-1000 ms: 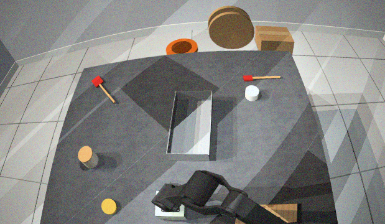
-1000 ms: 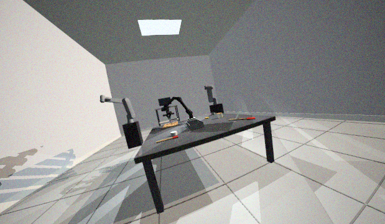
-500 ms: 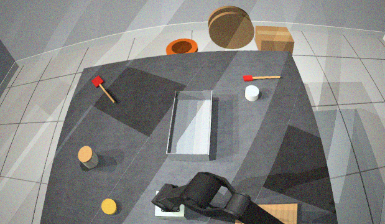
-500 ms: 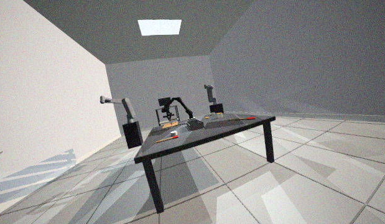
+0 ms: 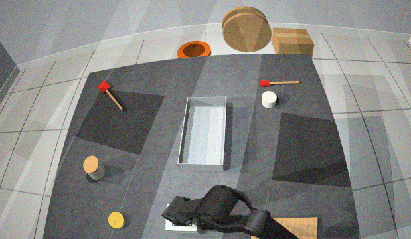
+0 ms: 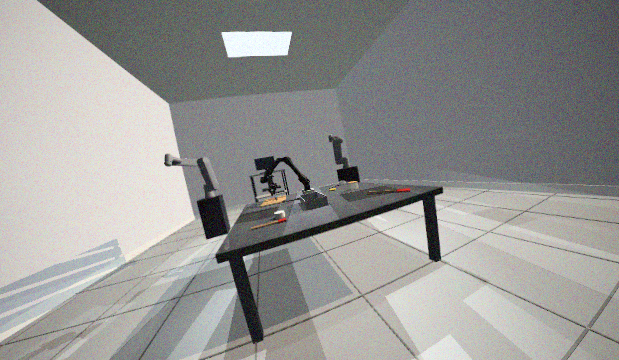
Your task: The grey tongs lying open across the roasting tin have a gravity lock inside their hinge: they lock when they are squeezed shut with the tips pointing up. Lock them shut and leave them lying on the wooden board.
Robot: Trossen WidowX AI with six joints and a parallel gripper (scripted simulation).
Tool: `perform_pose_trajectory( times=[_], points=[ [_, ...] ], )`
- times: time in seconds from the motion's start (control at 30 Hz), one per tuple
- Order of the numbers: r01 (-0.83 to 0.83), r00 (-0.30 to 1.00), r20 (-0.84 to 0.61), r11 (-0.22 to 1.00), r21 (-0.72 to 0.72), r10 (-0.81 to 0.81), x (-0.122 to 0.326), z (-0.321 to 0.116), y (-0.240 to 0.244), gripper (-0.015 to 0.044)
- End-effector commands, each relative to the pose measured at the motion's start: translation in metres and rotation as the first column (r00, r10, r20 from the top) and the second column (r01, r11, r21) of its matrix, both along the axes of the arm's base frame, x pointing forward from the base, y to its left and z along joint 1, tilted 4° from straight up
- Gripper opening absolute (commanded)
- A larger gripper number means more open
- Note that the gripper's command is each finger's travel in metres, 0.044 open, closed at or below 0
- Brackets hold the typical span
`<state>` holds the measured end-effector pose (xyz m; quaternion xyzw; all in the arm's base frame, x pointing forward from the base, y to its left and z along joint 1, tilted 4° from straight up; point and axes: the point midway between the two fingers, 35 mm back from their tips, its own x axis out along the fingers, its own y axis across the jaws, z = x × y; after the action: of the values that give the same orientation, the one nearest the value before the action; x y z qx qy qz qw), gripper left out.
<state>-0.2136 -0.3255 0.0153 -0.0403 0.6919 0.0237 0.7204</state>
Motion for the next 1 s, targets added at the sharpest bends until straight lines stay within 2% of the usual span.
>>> perform_pose_trajectory(
  times=[0.0,0.2,0.93,0.97],
  points=[
    [0.003,1.0,0.006,1.0,0.004,-0.003,0.0022,-0.0084,0.0018,-0.015],
    [0.003,1.0,0.006,1.0,0.004,-0.003,0.0025,-0.0107,0.002,-0.015],
    [-0.001,1.0,0.002,1.0,0.003,0.001,0.0013,-0.0083,0.0012,0.0427],
    [-0.001,1.0,0.002,1.0,0.003,0.001,0.0013,-0.0083,0.0012,0.044]
  ],
)
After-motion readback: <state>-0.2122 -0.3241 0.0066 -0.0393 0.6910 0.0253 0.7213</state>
